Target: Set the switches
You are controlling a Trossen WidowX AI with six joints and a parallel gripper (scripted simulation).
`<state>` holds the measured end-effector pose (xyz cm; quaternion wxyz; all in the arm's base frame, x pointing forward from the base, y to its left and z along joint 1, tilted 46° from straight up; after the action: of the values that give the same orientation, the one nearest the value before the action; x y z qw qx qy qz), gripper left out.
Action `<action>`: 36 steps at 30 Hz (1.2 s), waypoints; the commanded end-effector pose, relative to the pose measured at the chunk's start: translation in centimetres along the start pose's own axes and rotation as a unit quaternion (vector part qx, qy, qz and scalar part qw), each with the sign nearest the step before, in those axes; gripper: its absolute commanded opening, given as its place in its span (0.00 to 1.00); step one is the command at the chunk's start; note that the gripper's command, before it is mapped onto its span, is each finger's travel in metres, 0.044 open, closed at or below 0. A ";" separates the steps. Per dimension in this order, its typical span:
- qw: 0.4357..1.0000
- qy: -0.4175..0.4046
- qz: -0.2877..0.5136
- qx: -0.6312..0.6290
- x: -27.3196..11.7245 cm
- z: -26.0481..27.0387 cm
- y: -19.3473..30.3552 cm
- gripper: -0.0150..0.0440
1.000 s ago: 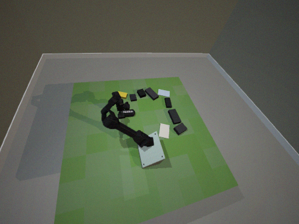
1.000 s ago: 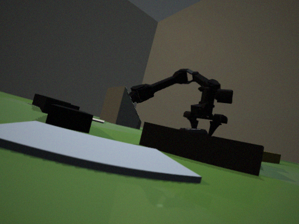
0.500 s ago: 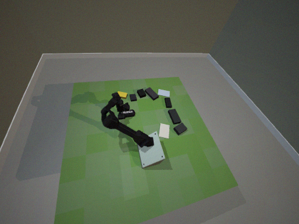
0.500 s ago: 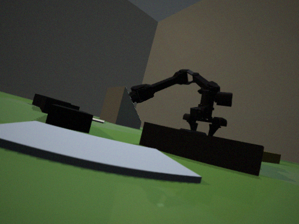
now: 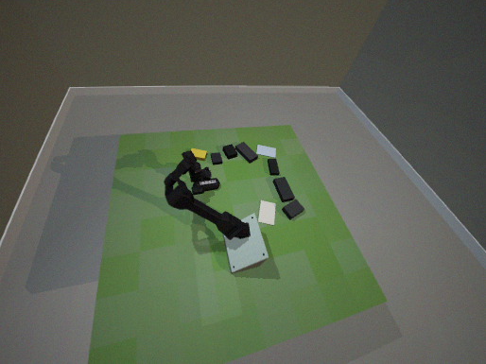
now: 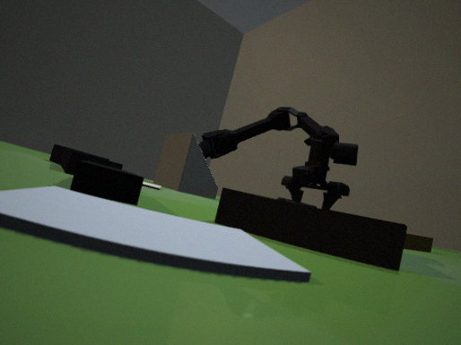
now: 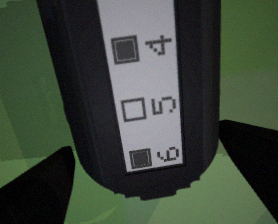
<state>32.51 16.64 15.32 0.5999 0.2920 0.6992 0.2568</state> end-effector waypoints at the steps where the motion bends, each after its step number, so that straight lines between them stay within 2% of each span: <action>1: 1.000 0.000 0.000 0.000 0.0 0.0 0.0 1.00; 9: 1.000 0.000 0.000 0.000 -0.2 0.1 -0.2 1.00; 15: 1.000 0.000 -0.001 0.000 -4.1 1.4 -5.8 1.00; 32: 1.000 0.000 -0.001 0.000 -4.1 1.4 -5.8 1.00; 34: 1.000 -0.002 -0.002 -0.006 -4.1 1.4 -5.8 0.91; 36: 0.997 -0.016 0.002 -0.070 -4.3 1.0 -6.0 0.82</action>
<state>33.69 9.64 13.70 0.6093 0.2789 0.6918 0.2690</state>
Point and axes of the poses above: the point midway between the two fingers, 35 mm back from their tips, its own x axis out along the fingers, its own z axis across the jaws, y = z × x, the point moved 10 cm from there along -x, back along the fingers, and after that the axes turned 15 degrees about x, right-handed, at the moved point
